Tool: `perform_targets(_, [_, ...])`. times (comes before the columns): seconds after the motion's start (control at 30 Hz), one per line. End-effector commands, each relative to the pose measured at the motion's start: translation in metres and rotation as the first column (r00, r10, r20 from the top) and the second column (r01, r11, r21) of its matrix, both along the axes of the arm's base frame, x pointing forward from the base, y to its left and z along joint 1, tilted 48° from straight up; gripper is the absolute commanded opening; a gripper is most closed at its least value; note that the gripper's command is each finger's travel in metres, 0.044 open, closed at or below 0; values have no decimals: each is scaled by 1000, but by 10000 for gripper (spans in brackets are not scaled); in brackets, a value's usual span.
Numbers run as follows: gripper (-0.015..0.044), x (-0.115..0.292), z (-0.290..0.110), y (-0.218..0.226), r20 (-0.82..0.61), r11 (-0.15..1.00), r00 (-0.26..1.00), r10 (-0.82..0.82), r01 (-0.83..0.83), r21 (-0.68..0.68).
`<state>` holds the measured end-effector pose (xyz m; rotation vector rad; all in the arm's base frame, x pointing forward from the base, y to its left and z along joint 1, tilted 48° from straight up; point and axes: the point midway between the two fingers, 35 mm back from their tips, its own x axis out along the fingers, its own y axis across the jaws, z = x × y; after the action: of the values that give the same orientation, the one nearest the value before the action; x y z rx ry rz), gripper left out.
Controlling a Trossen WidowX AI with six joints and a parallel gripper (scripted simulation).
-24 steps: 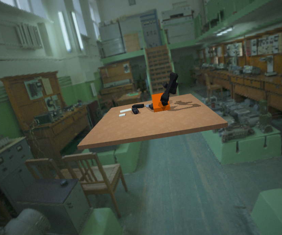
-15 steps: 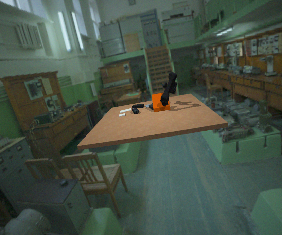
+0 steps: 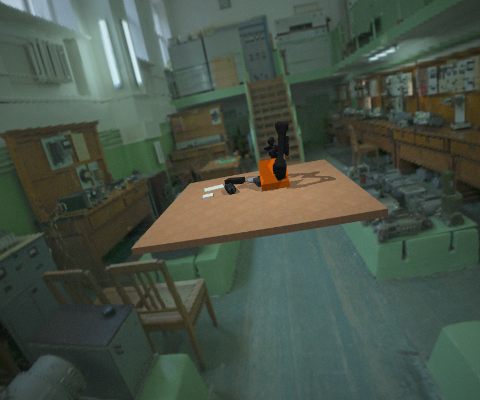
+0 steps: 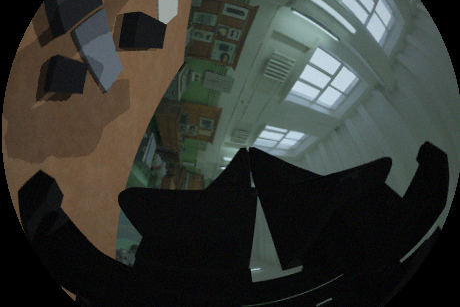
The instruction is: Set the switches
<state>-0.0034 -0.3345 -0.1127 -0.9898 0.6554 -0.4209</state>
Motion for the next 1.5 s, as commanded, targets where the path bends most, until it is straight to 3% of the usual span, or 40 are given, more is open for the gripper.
perform_targets(0.0, [0,29,0,-6,108,979,994,6,-28,202])
perform_targets(0.27, [0,111,3,5,271,711,959,-85,-132,691])
perform_targets(0.43, [0,164,9,26,239,332,946,-221,-157,930])
perform_targets(0.6, [0,205,18,54,90,-49,946,-310,-111,993])
perform_targets(0.8, [0,239,28,87,-125,-386,935,-332,-14,923])
perform_targets(1.03, [0,271,44,131,-419,-694,867,-268,128,709])
perform_targets(1.23, [0,290,60,174,-662,-861,734,-149,232,452])
perform_targets(1.47, [0,303,82,225,-874,-949,485,19,285,138])
